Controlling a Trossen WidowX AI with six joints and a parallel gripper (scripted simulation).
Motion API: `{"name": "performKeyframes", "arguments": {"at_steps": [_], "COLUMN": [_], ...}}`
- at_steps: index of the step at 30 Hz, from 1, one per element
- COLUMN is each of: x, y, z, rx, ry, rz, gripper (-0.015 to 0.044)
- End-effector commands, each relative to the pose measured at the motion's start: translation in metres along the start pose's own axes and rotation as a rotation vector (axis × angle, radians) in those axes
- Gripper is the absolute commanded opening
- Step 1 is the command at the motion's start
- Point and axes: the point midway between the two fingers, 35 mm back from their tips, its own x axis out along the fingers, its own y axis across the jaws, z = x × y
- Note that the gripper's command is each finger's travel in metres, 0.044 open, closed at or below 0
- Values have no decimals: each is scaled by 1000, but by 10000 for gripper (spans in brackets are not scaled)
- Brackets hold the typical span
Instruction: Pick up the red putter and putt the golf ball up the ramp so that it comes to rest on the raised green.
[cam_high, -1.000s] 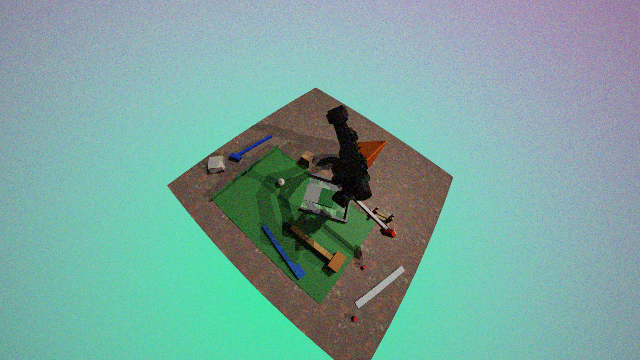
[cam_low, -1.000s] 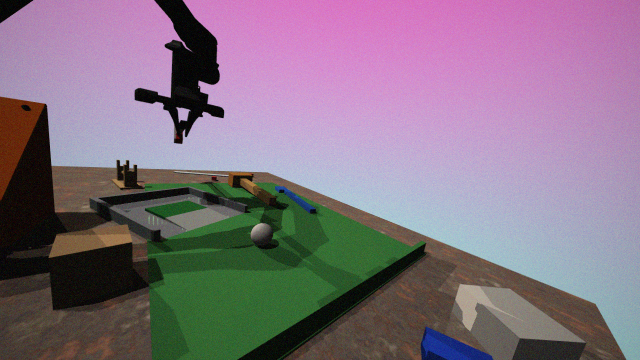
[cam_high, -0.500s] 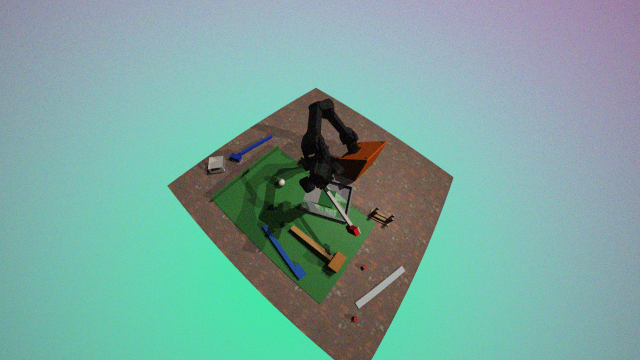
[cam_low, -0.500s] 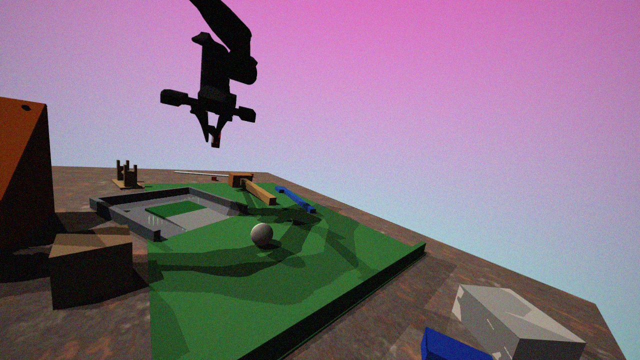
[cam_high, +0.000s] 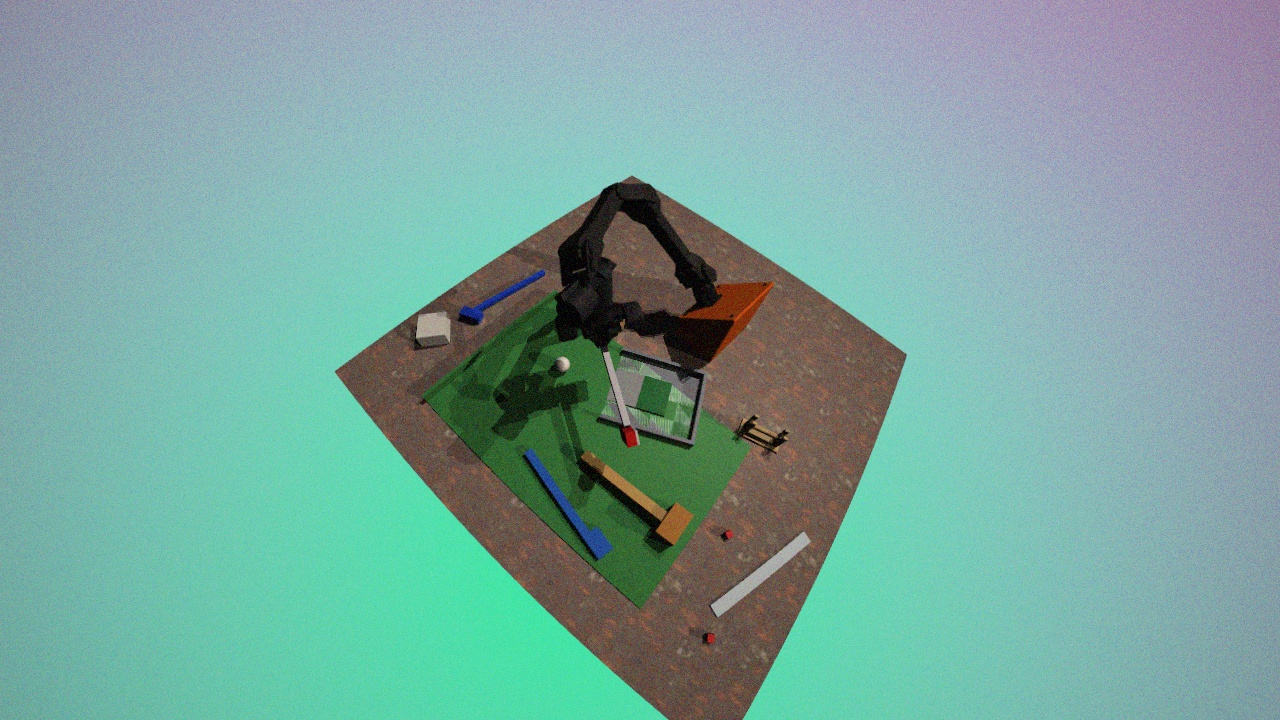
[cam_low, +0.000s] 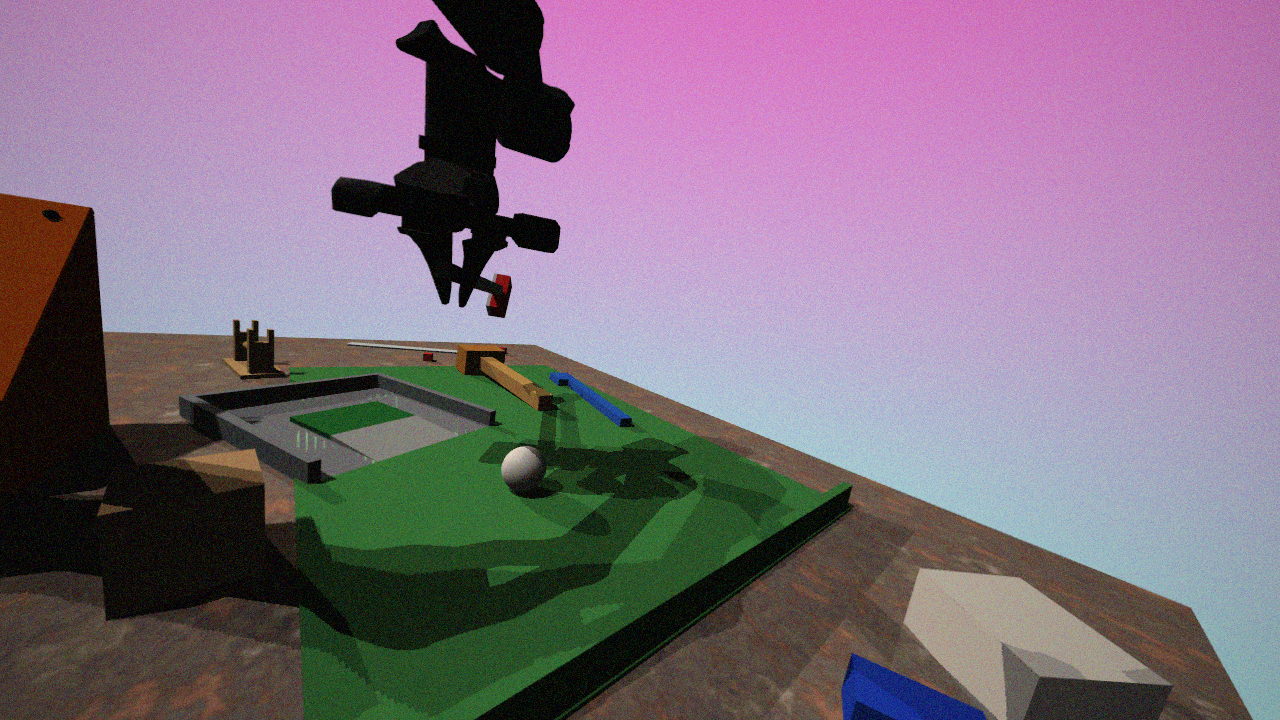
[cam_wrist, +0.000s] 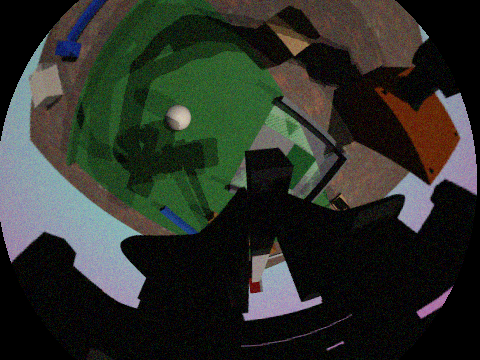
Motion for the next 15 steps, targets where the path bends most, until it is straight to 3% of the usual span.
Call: {"name": "performKeyframes", "arguments": {"at_steps": [1,15], "x": [-2,-11], "y": [11,35], "z": [32,154], "rx": [78,365], "ry": [-16,-93], "rz": [11,59], "gripper": [0,0]}}
